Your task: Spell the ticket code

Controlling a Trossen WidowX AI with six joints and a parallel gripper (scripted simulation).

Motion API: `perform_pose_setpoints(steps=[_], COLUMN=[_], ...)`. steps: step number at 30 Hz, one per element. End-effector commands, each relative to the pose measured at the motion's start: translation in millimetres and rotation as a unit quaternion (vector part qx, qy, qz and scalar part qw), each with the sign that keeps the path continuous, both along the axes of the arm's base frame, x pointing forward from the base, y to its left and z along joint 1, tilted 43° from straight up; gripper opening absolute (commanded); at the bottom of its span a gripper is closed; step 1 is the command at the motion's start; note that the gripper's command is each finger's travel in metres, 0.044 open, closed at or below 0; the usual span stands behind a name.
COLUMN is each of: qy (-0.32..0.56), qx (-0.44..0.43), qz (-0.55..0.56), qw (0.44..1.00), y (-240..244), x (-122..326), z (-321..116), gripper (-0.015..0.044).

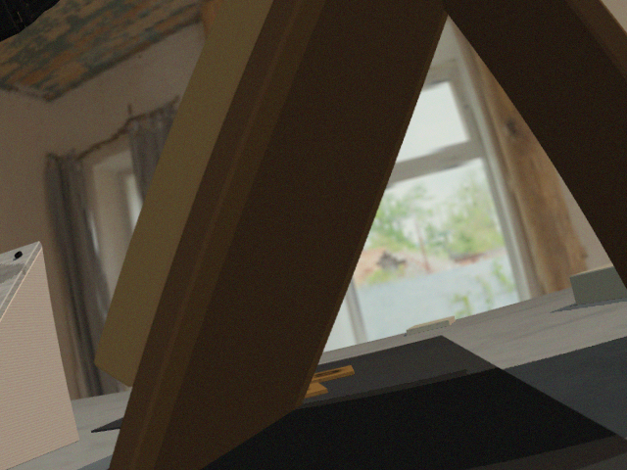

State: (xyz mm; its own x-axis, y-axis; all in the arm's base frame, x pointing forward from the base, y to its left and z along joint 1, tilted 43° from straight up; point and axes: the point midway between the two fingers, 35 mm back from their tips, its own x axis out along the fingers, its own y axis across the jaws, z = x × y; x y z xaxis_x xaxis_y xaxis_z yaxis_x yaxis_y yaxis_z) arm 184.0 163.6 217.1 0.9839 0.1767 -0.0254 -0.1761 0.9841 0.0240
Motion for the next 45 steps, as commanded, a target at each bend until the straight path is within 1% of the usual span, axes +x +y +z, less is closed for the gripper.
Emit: perform_pose_setpoints(steps=[1,4,7,11,13,30,35,38,40,45], qy=[0.032,0.072,0.125,0.213,0.244,0.249,0.267,0.281,0.291,0.314], qx=[-0.133,-0.221,-0.301,-0.391,-0.415,-0.420,-0.458,-0.501,-0.541,-0.665], qz=[-0.083,-0.140,-0.190,-0.243,-0.257,-0.256,-0.206,-0.165,-0.136,-0.028], qw=[0.987,0.962,0.926,0.862,0.838,0.834,0.823,0.801,0.777,0.677], y=[-46,-84,-124,-177,-193,-195,-179,-167,-161,-138], x=[23,32,33,19,12,11,23,30,35,48], z=[-36,-61,-86,-118,-127,-128,-113,-100,-90,-57], gripper=[0.0440,0.0440,0.0440,0.0440,0.0440,0.0440,0.0440,0.0440,0.0440,0.0440])
